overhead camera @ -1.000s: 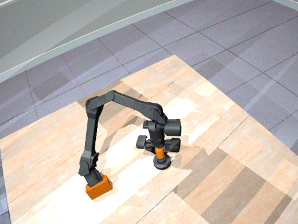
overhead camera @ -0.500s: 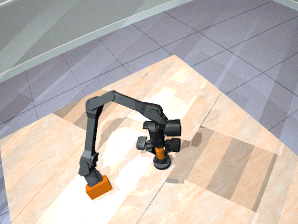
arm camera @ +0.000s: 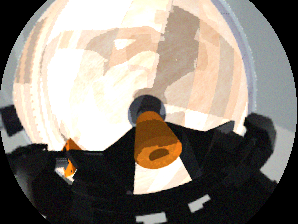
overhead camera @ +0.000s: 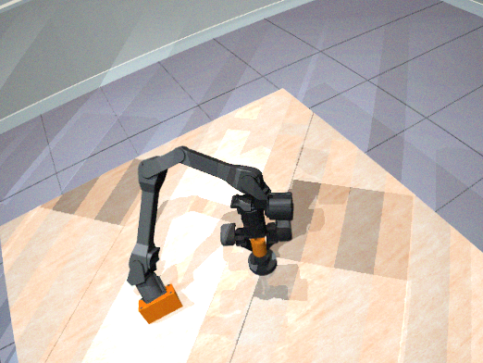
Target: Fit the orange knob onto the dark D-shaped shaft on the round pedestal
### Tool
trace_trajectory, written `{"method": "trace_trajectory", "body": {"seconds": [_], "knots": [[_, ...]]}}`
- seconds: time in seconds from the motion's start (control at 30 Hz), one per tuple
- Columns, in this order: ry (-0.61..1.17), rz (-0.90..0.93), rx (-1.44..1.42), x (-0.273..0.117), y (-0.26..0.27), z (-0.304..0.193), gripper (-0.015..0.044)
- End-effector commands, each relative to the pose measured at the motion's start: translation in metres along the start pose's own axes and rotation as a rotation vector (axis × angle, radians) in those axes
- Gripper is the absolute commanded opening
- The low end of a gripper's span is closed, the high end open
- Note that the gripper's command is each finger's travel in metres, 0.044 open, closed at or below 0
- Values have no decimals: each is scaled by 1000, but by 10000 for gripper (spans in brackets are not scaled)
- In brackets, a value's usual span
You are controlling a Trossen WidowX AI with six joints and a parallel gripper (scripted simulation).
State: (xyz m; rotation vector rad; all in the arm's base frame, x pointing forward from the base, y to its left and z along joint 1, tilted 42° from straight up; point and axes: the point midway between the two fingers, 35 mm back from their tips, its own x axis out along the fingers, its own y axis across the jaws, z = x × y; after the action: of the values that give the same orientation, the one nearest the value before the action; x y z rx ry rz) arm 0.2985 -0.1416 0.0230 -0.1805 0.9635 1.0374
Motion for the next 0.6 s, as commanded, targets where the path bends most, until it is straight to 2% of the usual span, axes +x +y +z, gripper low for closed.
{"method": "trace_trajectory", "body": {"seconds": [0.0,0.57], "knots": [[0,-7,-31,-2,-2,0,0],[0,-6,-31,-1,-1,0,0]]}}
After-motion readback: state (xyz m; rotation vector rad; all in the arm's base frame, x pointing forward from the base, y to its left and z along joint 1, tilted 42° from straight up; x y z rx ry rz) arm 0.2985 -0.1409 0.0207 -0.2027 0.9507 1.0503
